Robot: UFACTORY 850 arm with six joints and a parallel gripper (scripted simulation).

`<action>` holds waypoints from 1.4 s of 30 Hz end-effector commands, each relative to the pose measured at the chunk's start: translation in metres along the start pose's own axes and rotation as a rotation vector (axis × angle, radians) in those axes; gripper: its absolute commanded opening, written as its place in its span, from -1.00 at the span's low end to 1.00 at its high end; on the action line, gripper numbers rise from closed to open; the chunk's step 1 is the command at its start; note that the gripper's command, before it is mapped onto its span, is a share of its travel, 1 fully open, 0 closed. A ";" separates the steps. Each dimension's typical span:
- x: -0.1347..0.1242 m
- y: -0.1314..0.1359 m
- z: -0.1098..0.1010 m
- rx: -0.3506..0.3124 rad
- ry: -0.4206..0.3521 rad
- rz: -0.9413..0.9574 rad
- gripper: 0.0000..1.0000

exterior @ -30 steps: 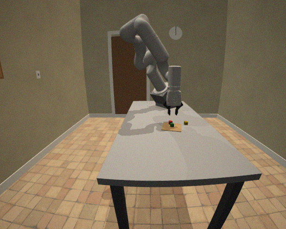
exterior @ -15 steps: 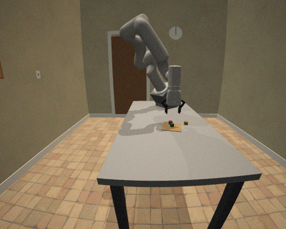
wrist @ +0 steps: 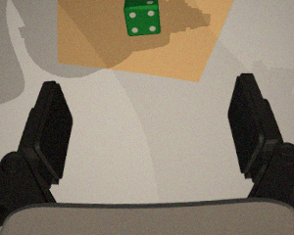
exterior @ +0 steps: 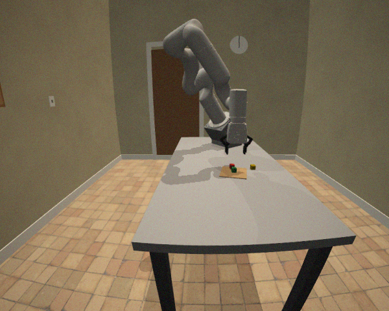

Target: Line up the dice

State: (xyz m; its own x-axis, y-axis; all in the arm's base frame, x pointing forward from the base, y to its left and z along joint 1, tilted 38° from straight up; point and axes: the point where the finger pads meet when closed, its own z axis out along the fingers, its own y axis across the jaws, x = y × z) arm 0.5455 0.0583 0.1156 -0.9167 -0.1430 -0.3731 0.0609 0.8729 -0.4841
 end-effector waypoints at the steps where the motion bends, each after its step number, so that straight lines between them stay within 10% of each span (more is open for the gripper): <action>1: 0.002 0.010 0.001 -0.001 -0.002 0.124 1.00; 42: 0.038 0.102 0.011 -0.002 0.000 1.295 1.00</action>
State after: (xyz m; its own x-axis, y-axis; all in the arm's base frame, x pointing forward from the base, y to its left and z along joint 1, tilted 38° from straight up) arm 0.5225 0.1325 0.0471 -0.2670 0.7717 -0.5773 0.8890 0.4284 0.1616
